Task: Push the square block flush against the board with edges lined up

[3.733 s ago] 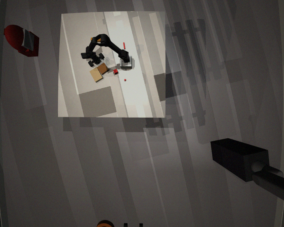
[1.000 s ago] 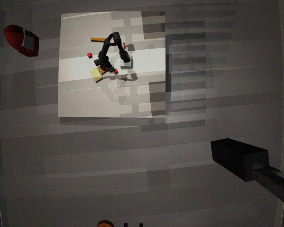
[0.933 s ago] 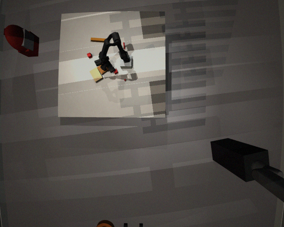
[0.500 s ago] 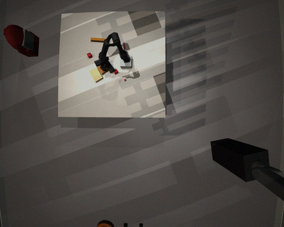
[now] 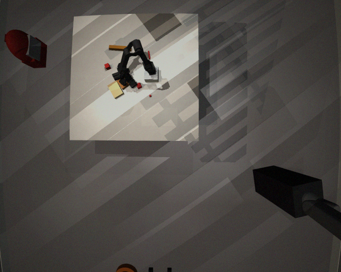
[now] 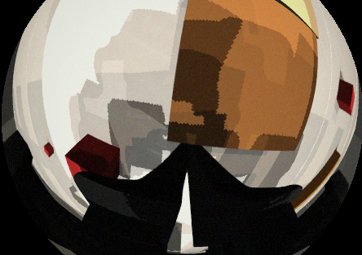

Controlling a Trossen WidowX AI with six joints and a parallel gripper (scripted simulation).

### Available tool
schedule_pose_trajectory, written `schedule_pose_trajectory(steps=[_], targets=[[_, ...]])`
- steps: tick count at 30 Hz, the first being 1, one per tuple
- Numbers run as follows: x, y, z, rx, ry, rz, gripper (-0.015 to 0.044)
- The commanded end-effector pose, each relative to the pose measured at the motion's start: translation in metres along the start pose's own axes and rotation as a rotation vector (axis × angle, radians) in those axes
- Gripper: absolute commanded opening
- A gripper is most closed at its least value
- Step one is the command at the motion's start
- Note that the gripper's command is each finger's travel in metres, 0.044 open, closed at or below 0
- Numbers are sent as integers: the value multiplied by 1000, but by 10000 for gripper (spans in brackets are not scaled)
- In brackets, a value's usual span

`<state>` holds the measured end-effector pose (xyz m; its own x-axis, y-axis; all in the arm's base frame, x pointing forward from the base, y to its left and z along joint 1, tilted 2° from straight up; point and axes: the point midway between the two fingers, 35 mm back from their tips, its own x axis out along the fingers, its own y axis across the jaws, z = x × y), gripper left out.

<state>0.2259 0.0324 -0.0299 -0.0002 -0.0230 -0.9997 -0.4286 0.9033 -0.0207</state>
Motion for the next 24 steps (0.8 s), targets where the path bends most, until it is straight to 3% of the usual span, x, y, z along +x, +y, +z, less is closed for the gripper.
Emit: schedule_pose_trajectory(steps=[1,24], targets=[[-1,0,6,3,-6,3,0],[-2,-1,21,3,-8,3,0]])
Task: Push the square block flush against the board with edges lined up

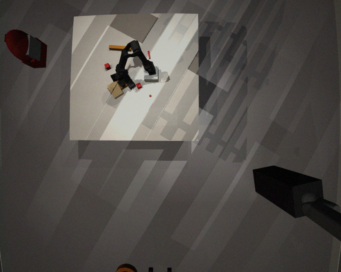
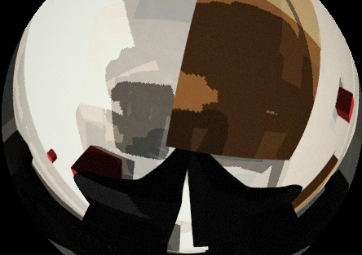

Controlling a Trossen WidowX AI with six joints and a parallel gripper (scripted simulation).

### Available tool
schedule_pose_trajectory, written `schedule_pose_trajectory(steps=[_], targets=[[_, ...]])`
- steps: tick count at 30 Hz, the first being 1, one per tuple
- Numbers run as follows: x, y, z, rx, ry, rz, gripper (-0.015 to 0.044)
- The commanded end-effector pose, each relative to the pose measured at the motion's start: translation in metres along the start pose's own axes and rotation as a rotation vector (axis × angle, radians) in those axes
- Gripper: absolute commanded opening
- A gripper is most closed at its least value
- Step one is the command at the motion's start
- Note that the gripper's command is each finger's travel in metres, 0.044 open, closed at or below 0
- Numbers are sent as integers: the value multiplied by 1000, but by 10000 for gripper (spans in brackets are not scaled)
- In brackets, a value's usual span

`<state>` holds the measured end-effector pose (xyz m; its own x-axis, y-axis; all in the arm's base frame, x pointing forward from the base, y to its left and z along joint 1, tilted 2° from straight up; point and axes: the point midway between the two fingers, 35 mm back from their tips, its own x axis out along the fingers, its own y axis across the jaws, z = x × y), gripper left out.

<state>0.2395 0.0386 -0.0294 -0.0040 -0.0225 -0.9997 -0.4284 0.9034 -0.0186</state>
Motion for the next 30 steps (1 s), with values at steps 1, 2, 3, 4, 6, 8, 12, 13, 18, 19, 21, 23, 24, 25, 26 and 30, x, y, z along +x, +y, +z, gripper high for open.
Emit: schedule_pose_trajectory(steps=[1,2,3,4,6,8,12,13,18,19,21,23,24,25,26,30], targets=[[-2,-1,7,3,-11,1,0],[-2,-1,8,3,-11,1,0],[-2,-1,8,3,-11,1,0],[-2,-1,9,3,-11,1,0],[-2,-1,11,3,-11,1,0],[-2,-1,12,3,-11,1,0],[-2,-1,15,3,-12,1,0],[-2,-1,15,3,-12,1,0],[-2,-1,19,3,-12,1,0],[-2,-2,19,3,-12,1,0],[-2,-2,20,3,-12,1,0],[-2,-2,18,3,-12,1,0],[-2,-2,17,3,-12,1,0],[-2,-2,16,3,-12,1,0],[-2,-2,15,3,-12,1,0],[-2,-2,8,3,-11,1,0]])
